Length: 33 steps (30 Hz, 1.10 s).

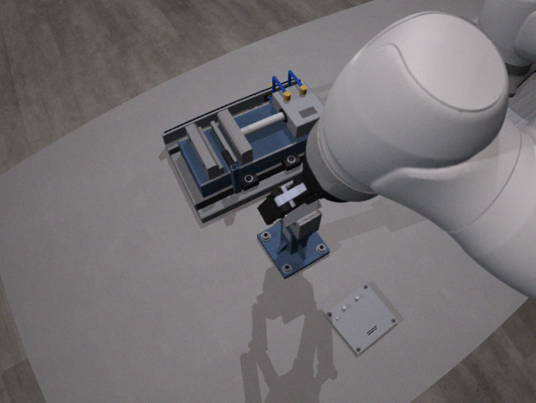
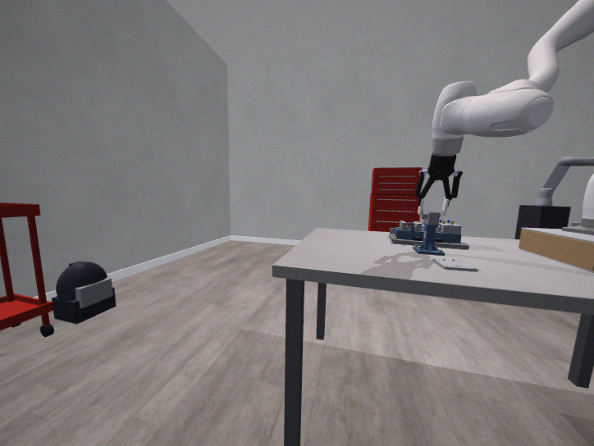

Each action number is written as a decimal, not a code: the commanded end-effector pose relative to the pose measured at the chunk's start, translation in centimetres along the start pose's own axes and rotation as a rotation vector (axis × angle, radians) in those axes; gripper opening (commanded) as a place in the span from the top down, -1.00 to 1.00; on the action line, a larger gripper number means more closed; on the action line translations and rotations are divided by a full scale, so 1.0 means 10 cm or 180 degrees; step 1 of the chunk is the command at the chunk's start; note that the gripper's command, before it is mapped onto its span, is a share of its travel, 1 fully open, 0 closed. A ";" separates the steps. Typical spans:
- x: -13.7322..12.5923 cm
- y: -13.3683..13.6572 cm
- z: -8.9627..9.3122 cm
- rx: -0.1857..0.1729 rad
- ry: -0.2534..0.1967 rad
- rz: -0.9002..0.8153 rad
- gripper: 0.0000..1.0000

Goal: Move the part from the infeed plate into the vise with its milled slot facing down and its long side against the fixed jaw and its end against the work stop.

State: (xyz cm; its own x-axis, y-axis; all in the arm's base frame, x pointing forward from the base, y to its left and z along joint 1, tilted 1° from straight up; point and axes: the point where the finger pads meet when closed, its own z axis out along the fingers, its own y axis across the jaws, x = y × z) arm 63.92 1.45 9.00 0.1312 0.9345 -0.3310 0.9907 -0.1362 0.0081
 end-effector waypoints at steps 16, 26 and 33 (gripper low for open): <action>0.06 0.03 -0.01 -0.0006 -0.0537 0.0001 -0.02; 0.08 0.04 0.00 -0.0006 -0.0837 0.0001 -0.02; 0.09 0.04 0.00 -0.0007 -0.0971 0.0002 -0.02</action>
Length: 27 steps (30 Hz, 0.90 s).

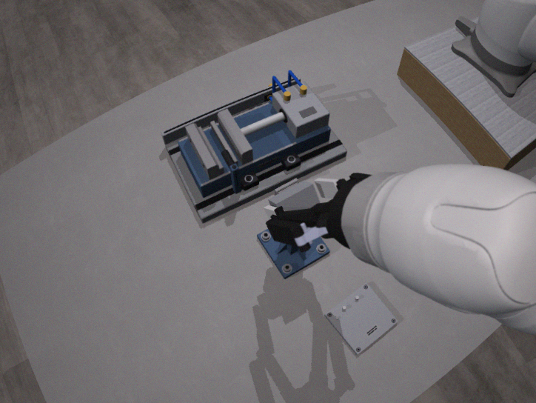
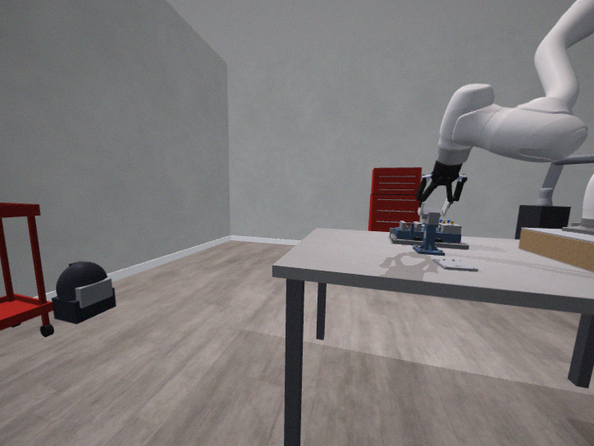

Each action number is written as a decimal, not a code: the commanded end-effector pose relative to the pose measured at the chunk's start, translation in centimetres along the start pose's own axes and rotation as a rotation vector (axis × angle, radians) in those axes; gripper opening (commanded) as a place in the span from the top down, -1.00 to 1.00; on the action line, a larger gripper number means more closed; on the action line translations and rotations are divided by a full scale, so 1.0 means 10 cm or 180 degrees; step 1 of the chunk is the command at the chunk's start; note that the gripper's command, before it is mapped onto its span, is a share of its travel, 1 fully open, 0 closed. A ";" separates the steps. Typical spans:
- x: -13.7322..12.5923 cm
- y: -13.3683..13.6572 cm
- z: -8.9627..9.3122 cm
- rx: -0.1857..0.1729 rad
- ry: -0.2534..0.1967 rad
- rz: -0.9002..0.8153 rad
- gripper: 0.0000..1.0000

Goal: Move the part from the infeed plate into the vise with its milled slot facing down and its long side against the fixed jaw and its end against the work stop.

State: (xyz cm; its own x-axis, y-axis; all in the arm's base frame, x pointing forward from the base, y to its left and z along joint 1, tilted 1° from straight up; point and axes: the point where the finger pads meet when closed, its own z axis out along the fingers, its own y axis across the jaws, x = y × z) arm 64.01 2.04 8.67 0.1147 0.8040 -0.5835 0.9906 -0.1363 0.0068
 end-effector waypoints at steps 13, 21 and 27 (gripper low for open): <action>0.04 0.04 -0.02 -0.0009 -0.0286 0.0005 -0.02; 0.04 0.04 -0.02 -0.0009 -0.0393 0.0005 -0.02; 0.05 0.04 -0.02 -0.0009 -0.0447 0.0005 -0.02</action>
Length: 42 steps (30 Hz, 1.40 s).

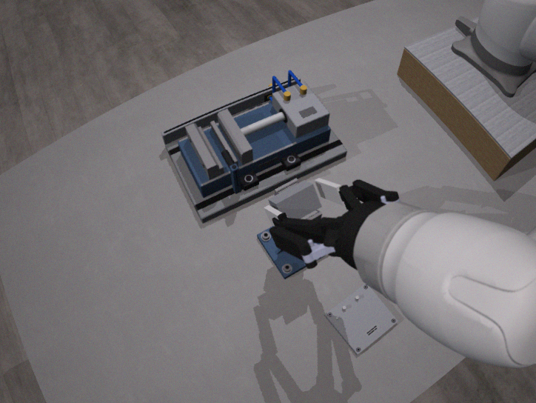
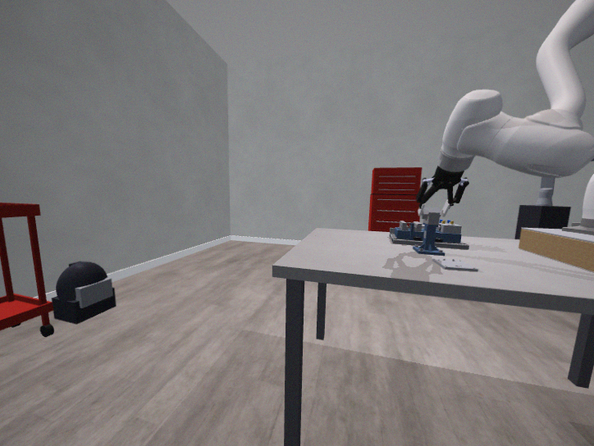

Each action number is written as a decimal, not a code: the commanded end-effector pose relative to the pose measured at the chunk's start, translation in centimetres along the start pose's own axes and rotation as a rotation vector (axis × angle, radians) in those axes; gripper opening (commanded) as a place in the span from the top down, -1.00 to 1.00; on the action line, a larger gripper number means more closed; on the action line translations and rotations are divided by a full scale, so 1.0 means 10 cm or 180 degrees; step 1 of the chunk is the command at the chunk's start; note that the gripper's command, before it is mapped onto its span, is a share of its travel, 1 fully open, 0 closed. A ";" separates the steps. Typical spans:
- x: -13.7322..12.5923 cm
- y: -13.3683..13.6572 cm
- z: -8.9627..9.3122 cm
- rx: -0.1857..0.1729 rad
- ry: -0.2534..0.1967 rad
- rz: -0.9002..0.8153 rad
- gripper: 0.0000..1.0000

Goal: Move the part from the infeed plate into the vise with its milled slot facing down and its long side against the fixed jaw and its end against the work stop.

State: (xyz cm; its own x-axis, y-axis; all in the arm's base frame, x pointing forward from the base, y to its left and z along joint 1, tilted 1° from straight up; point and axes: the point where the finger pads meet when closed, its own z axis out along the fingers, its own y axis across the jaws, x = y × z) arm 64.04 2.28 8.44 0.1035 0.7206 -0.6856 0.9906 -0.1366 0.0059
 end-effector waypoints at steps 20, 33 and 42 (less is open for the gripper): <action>0.02 0.04 -0.02 -0.0012 -0.0087 0.0007 -0.02; 0.02 0.04 -0.02 -0.0012 -0.0091 0.0007 -0.02; 0.02 0.04 -0.02 -0.0012 -0.0091 0.0007 -0.02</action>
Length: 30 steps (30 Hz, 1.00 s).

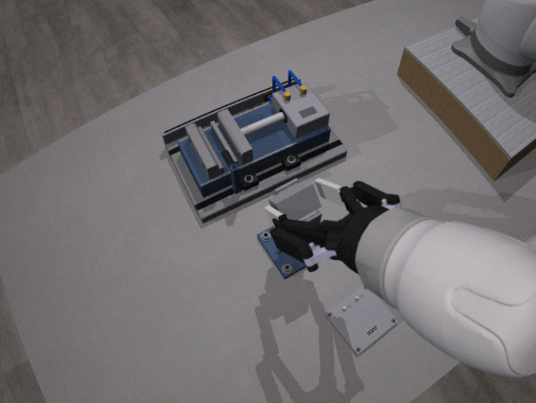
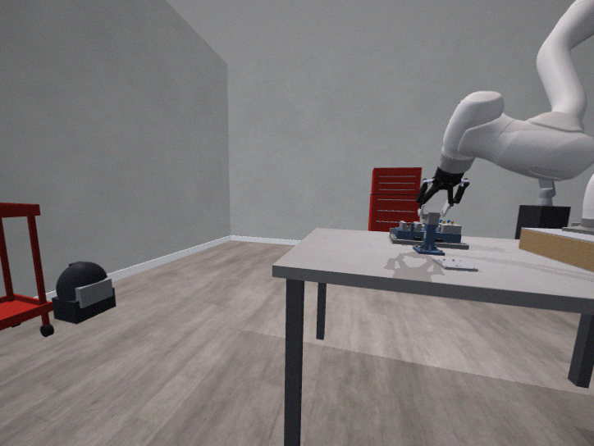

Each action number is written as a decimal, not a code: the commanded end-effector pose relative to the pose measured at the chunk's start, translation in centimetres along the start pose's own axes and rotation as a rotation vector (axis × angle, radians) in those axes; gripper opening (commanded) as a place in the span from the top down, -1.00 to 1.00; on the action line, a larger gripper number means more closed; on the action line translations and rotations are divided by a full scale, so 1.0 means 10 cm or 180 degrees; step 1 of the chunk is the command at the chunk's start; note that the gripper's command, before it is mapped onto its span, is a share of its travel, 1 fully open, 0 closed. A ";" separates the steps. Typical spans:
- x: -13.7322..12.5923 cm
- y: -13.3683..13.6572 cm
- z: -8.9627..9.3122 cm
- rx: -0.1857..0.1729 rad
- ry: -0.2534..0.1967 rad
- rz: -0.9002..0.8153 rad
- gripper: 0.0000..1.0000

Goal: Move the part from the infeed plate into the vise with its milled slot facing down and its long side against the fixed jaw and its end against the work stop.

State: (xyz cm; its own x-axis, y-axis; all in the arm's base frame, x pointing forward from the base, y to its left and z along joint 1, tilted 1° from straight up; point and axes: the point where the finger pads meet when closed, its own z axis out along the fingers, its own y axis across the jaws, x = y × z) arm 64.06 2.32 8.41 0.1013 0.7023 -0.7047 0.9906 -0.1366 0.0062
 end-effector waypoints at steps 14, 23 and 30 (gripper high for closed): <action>0.01 0.03 -0.02 -0.0011 -0.0006 0.0007 -0.02; 0.01 0.03 -0.02 -0.0011 -0.0006 0.0007 1.00; 0.01 0.03 -0.02 -0.0011 -0.0006 0.0007 1.00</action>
State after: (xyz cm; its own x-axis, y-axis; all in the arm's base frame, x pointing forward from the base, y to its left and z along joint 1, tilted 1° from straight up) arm 64.08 2.34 8.44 0.1013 0.7020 -0.7049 0.9906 -0.1364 0.0065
